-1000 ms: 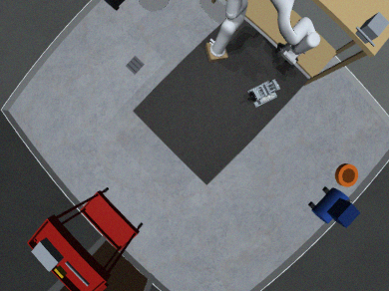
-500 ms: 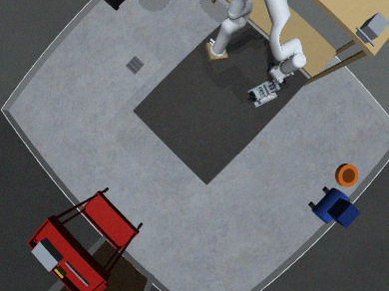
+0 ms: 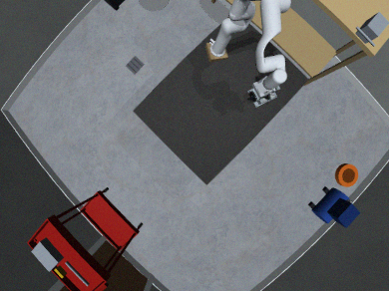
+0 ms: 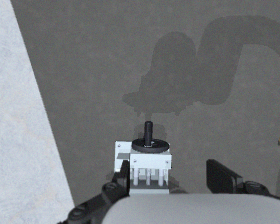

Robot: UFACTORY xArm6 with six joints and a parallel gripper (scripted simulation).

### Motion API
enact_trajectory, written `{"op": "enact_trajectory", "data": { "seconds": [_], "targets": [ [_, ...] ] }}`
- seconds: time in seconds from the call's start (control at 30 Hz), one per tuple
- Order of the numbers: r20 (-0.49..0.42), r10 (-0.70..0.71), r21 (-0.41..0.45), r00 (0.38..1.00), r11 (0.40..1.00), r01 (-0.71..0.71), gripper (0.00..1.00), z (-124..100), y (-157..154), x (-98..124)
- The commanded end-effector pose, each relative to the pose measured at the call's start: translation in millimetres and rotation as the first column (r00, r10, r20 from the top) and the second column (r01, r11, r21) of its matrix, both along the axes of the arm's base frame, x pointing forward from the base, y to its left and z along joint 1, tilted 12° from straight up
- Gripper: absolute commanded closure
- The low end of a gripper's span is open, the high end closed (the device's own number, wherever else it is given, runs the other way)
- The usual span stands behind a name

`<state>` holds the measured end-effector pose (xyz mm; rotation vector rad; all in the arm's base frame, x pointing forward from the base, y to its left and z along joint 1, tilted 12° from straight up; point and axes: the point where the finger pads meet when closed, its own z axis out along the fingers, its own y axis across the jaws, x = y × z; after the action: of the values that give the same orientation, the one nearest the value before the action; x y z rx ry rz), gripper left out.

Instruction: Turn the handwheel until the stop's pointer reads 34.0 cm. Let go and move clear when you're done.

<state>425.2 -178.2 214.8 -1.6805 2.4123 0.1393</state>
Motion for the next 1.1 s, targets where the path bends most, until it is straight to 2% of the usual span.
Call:
{"op": "enact_trajectory", "data": {
  "seconds": [0.0,0.5,0.53,0.77,0.97,1.07],
  "targets": [
    [0.009,-0.049,-0.013,0.999,0.999,0.049,0.0,-8.6,-33.7,-2.4],
    [0.009,-0.049,-0.013,0.999,0.999,0.049,0.0,-8.7,-34.0,-2.5],
    [0.009,-0.049,-0.013,0.999,0.999,0.049,0.43,-8.7,-33.9,-2.4],
    [0.009,-0.049,-0.013,0.999,0.999,0.049,0.43,-5.5,-20.9,5.0],
    [0.009,-0.049,-0.013,0.999,0.999,0.049,0.43,8.3,34.9,36.6],
    [0.009,-0.049,-0.013,0.999,0.999,0.049,0.43,11.3,47.1,43.5]
  ]
}}
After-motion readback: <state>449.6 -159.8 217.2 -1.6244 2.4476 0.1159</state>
